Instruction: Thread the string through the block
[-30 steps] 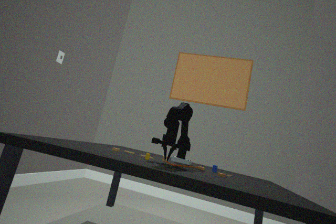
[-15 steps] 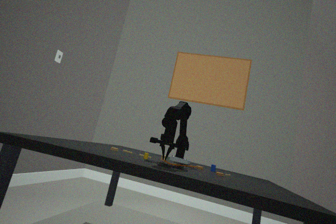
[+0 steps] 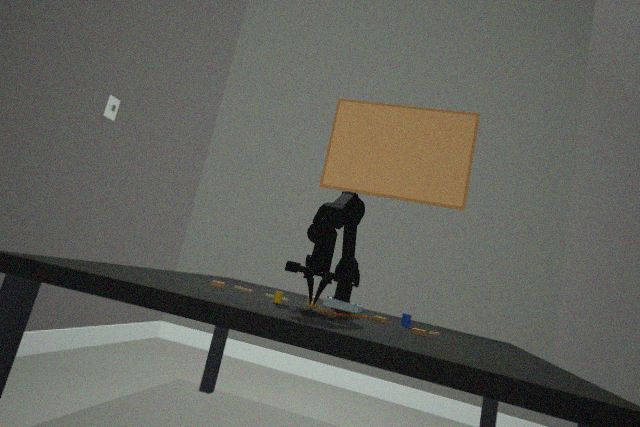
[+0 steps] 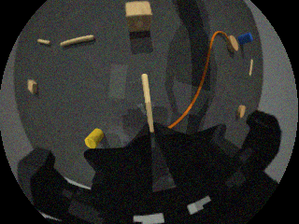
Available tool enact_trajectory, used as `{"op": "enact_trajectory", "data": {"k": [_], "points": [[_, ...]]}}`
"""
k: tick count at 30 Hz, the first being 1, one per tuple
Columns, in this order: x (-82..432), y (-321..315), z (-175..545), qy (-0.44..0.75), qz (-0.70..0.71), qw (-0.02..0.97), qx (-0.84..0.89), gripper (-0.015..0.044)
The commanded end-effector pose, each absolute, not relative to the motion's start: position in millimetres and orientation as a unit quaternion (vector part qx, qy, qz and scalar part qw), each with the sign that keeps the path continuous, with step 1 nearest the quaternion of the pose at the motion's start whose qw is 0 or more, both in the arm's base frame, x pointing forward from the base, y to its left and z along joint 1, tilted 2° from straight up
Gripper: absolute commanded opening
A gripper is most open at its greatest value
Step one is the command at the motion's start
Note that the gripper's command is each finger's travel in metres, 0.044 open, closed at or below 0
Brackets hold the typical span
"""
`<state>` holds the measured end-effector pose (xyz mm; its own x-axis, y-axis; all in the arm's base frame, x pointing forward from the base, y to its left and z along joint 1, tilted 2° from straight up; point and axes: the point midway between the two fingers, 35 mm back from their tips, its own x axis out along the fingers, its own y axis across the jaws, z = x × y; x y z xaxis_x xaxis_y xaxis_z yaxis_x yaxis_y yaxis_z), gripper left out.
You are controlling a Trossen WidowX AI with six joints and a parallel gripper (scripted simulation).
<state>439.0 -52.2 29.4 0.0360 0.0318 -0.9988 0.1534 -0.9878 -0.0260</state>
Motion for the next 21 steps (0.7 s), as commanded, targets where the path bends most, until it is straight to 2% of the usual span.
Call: {"op": "enact_trajectory", "data": {"k": [1,21], "points": [[433,-53,31,0.067,-0.691,0.044,0.719,0.0],[410,-56,29,0.067,-0.691,0.044,0.718,0.0]]}}
